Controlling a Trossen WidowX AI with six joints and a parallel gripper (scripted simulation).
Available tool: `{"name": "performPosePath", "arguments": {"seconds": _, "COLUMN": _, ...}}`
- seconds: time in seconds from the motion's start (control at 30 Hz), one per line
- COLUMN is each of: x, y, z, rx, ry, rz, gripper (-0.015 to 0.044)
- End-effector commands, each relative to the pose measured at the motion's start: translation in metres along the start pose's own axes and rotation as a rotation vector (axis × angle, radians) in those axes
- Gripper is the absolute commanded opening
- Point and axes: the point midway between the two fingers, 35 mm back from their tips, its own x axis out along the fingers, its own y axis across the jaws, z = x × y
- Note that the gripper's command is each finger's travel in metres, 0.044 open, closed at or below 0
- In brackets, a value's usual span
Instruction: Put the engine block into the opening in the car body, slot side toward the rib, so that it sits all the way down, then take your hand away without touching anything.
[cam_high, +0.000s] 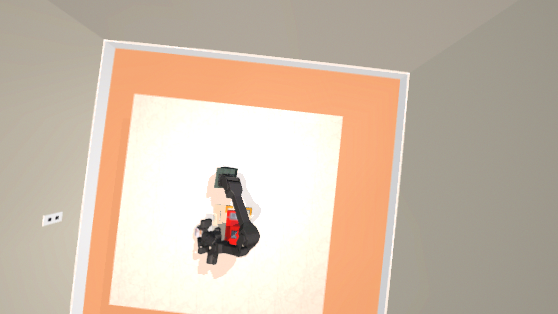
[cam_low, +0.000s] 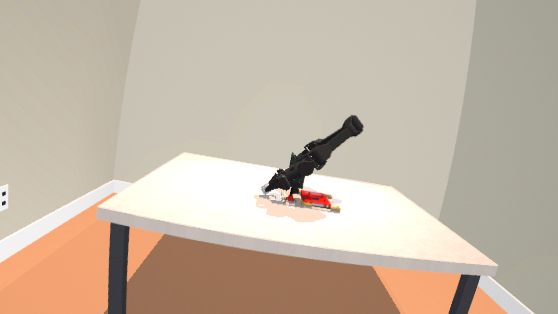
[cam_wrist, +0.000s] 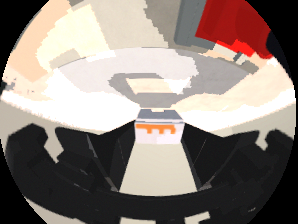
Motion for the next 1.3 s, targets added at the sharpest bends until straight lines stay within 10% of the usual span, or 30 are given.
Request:
{"name": "performPosePath", "arguments": {"seconds": 0.0, "x": 0.001, "y": 0.0, "z": 0.001, "rx": -0.002, "ry": 0.0, "rz": 0.002, "gripper": 0.0236}}
{"name": "performPosePath", "arguments": {"seconds": 0.27, "x": 0.001, "y": 0.0, "z": 0.001, "rx": -0.002, "ry": 0.0, "rz": 0.002, "gripper": 0.044}}
{"name": "performPosePath", "arguments": {"seconds": 1.27, "x": -0.041, "y": -0.001, "z": -0.004, "rx": -0.007, "ry": 0.0, "rz": -0.002, "gripper": 0.044}}
